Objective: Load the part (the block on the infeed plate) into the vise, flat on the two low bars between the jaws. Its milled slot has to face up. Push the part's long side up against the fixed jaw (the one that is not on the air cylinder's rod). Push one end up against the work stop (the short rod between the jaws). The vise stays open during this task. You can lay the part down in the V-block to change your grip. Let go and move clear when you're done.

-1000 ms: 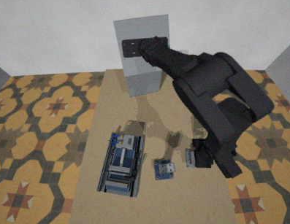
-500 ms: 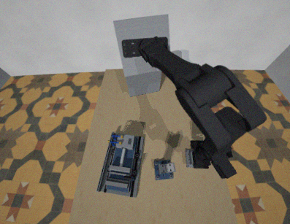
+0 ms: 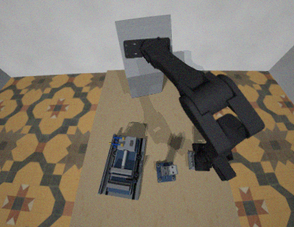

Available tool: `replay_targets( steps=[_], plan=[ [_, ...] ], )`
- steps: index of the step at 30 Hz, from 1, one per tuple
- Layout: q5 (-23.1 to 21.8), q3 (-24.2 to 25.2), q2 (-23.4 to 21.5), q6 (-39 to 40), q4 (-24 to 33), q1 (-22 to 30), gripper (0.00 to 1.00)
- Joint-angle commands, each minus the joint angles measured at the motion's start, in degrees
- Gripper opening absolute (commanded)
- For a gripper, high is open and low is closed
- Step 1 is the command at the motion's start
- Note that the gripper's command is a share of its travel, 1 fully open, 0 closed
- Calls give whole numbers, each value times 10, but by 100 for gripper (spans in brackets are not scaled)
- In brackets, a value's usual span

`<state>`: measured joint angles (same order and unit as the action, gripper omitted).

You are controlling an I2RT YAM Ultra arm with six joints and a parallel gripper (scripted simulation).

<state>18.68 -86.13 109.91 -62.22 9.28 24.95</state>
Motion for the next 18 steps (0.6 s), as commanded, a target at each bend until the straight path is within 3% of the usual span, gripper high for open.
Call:
replay_targets(
  steps=[1, 18],
  plan=[
    [-10, -23, 11, -7, -6, -7, 81],
    [-14, -41, 34, -9, -10, -10, 81]
  ],
)
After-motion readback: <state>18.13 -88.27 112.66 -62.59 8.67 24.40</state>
